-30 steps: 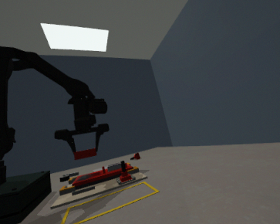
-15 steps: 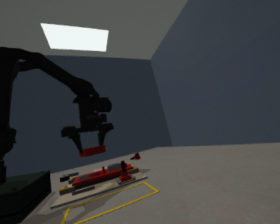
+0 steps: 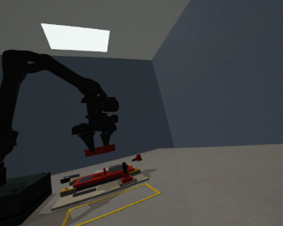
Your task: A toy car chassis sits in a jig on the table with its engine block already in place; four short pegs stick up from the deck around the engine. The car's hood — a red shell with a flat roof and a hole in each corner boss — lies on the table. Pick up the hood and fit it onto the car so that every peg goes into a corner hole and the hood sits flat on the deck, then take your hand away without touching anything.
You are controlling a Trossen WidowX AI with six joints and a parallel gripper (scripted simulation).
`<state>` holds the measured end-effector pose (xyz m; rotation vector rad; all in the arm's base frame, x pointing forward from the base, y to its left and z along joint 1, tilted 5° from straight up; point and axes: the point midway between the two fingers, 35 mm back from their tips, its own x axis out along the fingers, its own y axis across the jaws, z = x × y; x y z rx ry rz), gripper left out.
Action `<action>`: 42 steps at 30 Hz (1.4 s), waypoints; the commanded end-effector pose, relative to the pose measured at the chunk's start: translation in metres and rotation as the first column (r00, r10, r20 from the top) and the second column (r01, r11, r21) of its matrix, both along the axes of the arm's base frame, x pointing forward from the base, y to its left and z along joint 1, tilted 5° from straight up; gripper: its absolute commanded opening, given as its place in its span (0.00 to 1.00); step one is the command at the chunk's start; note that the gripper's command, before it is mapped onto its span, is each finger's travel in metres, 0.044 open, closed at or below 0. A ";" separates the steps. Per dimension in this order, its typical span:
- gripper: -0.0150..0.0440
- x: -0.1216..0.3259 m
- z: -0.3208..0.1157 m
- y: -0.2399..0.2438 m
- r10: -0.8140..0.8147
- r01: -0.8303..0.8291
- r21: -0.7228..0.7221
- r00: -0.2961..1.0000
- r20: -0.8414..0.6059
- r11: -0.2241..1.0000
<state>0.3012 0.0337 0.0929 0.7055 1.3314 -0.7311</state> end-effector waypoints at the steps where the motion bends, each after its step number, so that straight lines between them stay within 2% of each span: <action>1: 0.25 0.006 0.000 -0.001 0.087 -0.087 -0.002 0.996 -0.010 0.996; 12: 0.25 0.025 0.003 -0.005 0.403 -0.403 -0.024 0.915 -0.032 0.915; 23: 0.25 0.041 0.004 -0.010 0.671 -0.673 -0.039 0.739 -0.060 0.739; 30: 0.25 0.041 0.000 -0.010 0.685 -0.687 -0.040 0.726 -0.062 0.725; 38: 0.25 0.047 -0.041 -0.011 0.685 -0.687 -0.040 0.726 -0.062 0.725; 42: 0.25 0.048 -0.046 -0.012 0.685 -0.687 -0.040 0.726 -0.062 0.725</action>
